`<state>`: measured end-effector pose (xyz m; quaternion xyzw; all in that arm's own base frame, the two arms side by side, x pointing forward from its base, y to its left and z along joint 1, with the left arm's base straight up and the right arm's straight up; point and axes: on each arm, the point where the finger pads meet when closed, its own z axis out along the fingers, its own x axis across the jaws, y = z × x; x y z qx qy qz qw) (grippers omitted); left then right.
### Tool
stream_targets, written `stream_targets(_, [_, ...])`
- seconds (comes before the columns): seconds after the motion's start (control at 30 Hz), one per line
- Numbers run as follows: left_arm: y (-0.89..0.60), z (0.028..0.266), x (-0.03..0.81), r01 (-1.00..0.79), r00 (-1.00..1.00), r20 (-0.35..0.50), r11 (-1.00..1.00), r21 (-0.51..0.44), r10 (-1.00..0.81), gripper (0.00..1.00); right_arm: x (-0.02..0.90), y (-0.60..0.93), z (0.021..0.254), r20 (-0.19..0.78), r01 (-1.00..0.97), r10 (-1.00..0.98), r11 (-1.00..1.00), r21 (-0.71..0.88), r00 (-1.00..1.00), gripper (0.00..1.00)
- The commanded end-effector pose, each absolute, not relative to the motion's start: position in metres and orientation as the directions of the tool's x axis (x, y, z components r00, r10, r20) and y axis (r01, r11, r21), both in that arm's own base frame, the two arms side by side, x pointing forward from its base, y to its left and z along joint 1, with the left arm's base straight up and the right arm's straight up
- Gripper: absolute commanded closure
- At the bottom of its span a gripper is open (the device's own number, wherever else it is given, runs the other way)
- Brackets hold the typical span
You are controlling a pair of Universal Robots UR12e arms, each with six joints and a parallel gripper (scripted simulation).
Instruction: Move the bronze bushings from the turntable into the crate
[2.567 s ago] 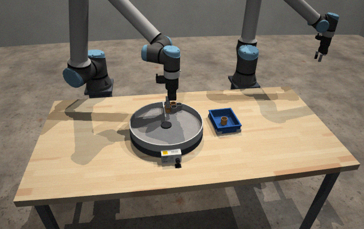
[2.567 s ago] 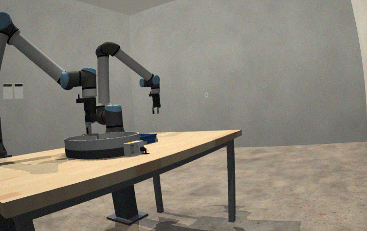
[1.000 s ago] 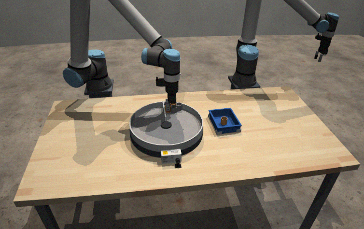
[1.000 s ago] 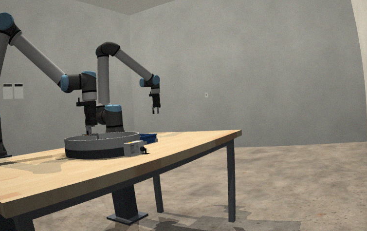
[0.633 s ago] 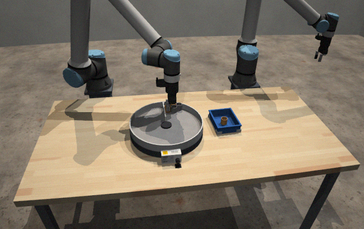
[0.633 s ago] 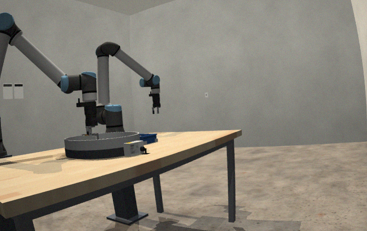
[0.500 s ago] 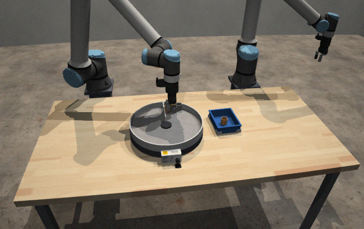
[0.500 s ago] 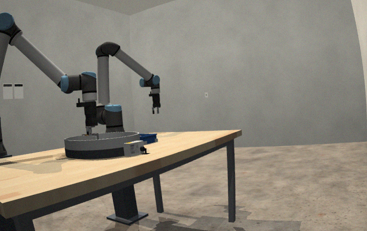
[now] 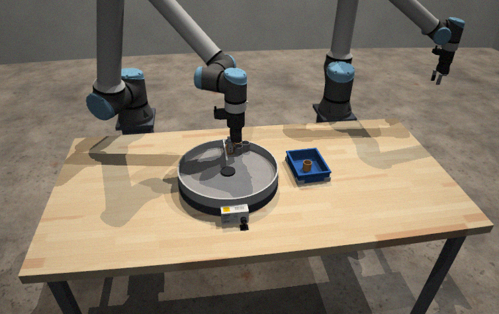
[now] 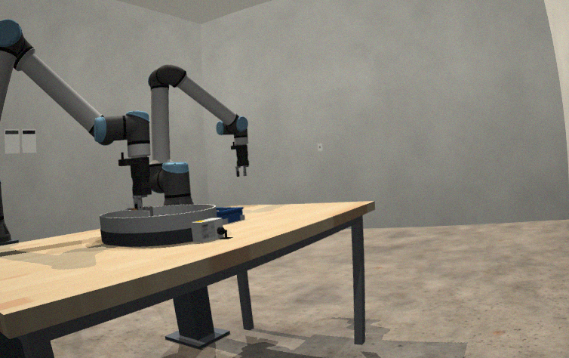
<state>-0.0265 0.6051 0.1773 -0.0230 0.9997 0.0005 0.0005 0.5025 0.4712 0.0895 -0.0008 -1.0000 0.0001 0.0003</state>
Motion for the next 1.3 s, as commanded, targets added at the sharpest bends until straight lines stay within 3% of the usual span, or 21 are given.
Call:
stream_targets(0.0, [0.6034,0.177,-0.0284,-0.047,-0.999,0.0,0.999,0.0,-0.047,0.0,0.5012,0.4721,0.089,0.001,0.001,0.001,1.0,0.0,-1.0,0.64])
stream_targets(0.23, [0.6034,0.177,-0.0284,-0.047,-0.999,0.0,0.999,0.0,-0.047,0.0,0.5012,0.4721,0.089,0.001,0.001,0.001,1.0,0.0,-1.0,0.64])
stream_targets(0.27, [0.6034,0.177,-0.0284,-0.047,-0.999,0.0,0.999,0.0,-0.047,0.0,0.5012,0.4721,0.089,0.001,0.001,0.001,1.0,0.0,-1.0,1.0])
stream_targets(1.27, [0.6034,0.177,-0.0284,-0.047,-0.999,0.0,0.999,0.0,-0.047,0.0,0.5011,0.4721,0.089,0.001,0.001,0.001,1.0,0.0,-1.0,1.0])
